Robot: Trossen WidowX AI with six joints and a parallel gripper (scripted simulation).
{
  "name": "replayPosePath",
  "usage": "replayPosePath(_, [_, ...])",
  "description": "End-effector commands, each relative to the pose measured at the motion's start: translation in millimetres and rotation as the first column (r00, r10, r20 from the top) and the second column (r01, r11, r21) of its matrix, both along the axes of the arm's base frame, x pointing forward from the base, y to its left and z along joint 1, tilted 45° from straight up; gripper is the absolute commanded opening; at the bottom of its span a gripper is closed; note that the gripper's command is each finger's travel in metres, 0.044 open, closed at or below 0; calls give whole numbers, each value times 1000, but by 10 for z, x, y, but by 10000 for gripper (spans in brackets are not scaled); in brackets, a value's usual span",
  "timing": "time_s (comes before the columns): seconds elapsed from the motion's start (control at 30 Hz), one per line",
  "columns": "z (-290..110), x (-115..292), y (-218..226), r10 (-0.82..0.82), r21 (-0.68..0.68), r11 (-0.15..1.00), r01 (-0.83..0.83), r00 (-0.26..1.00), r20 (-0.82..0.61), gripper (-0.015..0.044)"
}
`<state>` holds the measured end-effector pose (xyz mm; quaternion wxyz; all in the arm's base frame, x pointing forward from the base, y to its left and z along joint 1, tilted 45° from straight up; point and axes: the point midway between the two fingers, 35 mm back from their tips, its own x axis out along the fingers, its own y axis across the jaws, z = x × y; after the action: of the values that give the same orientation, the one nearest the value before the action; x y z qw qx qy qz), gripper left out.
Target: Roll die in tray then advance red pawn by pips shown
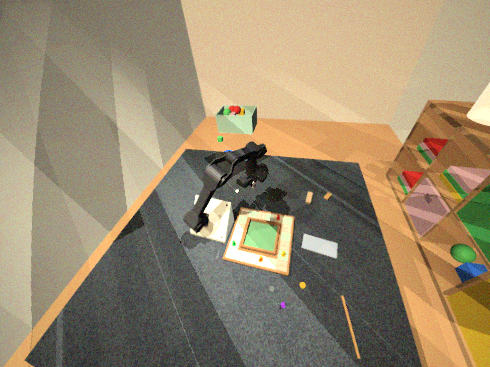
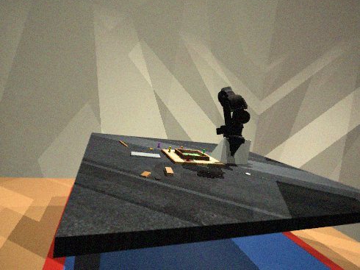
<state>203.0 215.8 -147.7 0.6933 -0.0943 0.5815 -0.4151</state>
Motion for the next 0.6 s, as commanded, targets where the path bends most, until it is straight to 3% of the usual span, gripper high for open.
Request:
replayPosePath(0.0, [143,-5,149,-17,2,1000,17,1000,7,0])
replayPosePath(0.27, [334,-24,295,-28,-5,1000,28,1000,5,0])
replayPosePath(0.57, [498,180,124,137,23,991,-135,979,-151,0])
